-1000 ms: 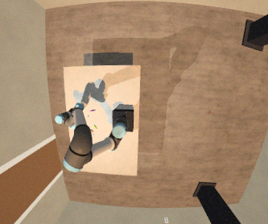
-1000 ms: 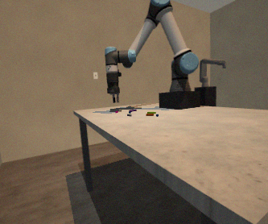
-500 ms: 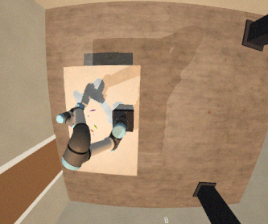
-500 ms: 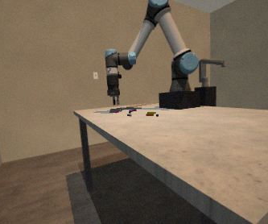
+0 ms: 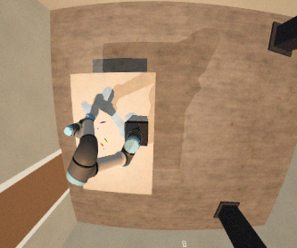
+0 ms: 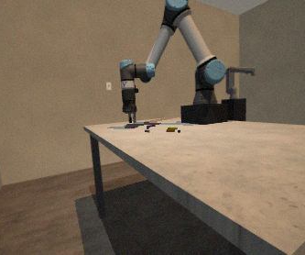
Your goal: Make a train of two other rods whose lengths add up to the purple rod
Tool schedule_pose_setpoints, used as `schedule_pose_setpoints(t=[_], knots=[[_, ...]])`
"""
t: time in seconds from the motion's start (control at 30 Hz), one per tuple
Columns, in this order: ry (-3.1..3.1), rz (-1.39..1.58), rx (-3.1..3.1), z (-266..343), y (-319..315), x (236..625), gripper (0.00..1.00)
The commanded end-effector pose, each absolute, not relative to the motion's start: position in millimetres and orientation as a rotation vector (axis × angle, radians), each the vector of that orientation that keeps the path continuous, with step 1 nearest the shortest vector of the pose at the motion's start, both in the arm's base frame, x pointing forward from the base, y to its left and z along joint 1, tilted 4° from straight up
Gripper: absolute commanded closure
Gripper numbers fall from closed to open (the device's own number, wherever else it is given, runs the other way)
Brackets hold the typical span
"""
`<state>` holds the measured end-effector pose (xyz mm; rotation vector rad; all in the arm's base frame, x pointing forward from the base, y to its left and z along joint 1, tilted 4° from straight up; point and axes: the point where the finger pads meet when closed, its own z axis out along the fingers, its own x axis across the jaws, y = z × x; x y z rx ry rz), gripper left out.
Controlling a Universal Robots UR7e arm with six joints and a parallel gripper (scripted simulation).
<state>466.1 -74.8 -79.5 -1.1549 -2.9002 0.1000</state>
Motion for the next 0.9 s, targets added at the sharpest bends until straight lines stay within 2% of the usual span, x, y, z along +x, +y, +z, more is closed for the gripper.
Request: schedule_pose_setpoints(t=[0.0,0.87], knots=[[-2.902,0.1,-1.156,-84.8,-75.3,466.5,0.46],[-2.902,0.1,-1.156,-94.0,-75.7,466.1,0.46]])
